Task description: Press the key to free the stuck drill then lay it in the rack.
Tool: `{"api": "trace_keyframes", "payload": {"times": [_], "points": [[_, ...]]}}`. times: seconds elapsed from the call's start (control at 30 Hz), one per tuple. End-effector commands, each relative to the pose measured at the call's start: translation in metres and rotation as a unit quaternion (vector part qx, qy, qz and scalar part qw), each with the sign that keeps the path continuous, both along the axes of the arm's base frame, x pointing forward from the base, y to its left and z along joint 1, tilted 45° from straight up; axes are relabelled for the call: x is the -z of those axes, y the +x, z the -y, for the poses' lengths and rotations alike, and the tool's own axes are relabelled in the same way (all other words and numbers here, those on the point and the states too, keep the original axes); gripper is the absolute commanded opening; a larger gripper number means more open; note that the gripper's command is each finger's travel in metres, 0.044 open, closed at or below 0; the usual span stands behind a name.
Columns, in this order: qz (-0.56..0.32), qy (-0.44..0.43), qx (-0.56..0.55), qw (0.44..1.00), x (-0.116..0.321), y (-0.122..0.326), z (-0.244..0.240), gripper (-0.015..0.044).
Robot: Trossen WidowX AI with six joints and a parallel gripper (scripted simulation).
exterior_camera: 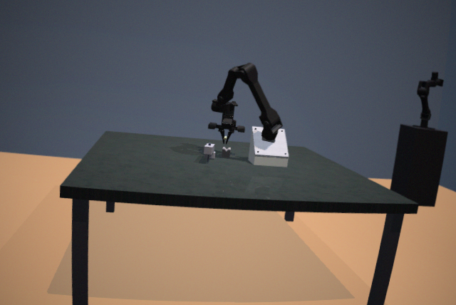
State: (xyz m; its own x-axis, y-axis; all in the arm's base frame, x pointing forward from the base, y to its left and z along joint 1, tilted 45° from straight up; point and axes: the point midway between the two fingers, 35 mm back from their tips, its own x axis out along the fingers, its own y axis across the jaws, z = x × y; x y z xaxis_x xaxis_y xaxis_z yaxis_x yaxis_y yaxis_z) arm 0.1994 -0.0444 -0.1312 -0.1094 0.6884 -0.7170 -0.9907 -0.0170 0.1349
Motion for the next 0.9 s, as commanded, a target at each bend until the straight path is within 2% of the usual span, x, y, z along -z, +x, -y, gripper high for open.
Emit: {"api": "trace_keyframes", "payload": {"times": [0.0, 0.87], "points": [[0.0, 0.0, 0.0, 1.0, 0.0, -0.007, 0.002, 0.0], [0.0, 0.001, 0.0, 1.0, 0.021, -0.016, -0.017, 0.0]]}}
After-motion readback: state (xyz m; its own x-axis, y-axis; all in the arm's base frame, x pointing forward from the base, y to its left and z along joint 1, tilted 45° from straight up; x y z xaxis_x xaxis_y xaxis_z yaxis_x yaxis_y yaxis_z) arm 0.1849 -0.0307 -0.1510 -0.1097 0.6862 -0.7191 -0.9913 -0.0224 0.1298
